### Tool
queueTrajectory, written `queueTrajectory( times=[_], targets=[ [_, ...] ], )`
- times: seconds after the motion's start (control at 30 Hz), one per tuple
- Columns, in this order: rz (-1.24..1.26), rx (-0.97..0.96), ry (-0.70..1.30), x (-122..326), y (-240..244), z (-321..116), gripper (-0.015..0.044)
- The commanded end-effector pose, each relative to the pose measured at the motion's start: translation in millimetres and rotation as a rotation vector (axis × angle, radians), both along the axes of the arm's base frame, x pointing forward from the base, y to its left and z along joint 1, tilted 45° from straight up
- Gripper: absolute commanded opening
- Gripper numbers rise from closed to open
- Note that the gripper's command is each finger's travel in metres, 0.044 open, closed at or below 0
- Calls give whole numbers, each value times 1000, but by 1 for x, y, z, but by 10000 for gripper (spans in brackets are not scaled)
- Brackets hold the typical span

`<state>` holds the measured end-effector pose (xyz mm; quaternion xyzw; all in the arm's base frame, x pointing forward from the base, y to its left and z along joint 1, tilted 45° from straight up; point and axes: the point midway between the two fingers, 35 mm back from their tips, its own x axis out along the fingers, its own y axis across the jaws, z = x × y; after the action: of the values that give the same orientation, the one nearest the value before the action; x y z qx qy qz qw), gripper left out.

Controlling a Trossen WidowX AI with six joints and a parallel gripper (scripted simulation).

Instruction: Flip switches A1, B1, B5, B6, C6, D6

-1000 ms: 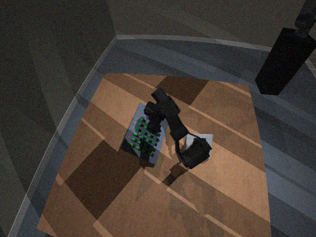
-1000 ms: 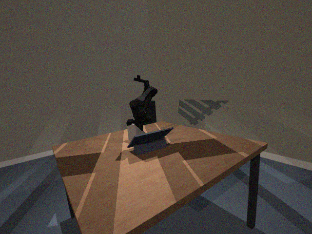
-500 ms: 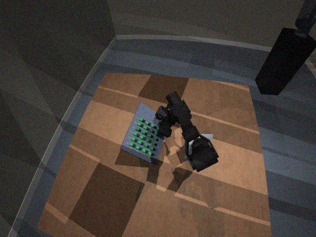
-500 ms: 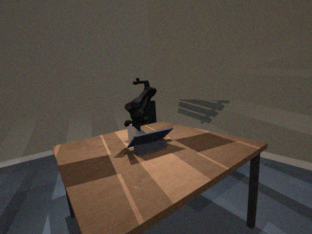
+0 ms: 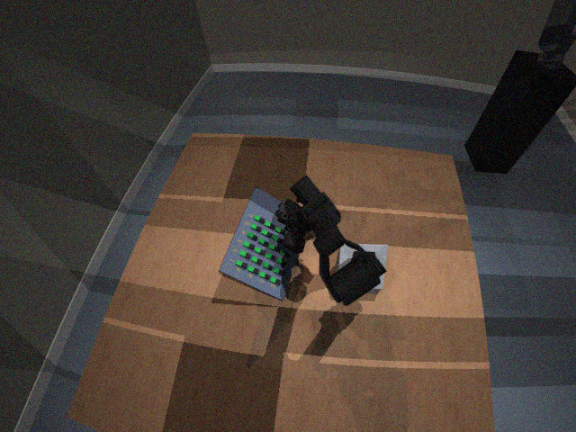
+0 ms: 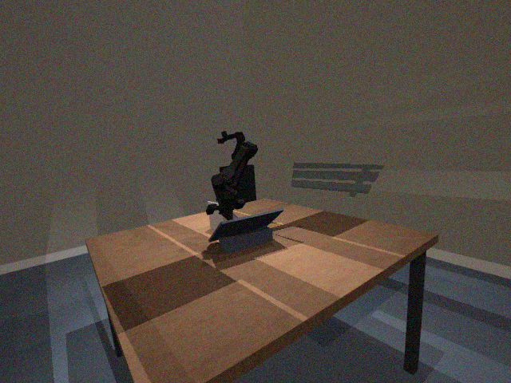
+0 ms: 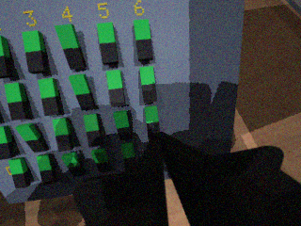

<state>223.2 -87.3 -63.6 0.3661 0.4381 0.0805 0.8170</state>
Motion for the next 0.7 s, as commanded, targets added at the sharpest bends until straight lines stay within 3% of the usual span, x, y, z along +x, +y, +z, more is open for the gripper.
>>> queueTrajectory(
  times=[0.0, 0.67],
  targets=[
    [-3, 15, 5, 0, 5, -3, 0],
    [-3, 16, 5, 8, 11, -11, 0]
  ],
)
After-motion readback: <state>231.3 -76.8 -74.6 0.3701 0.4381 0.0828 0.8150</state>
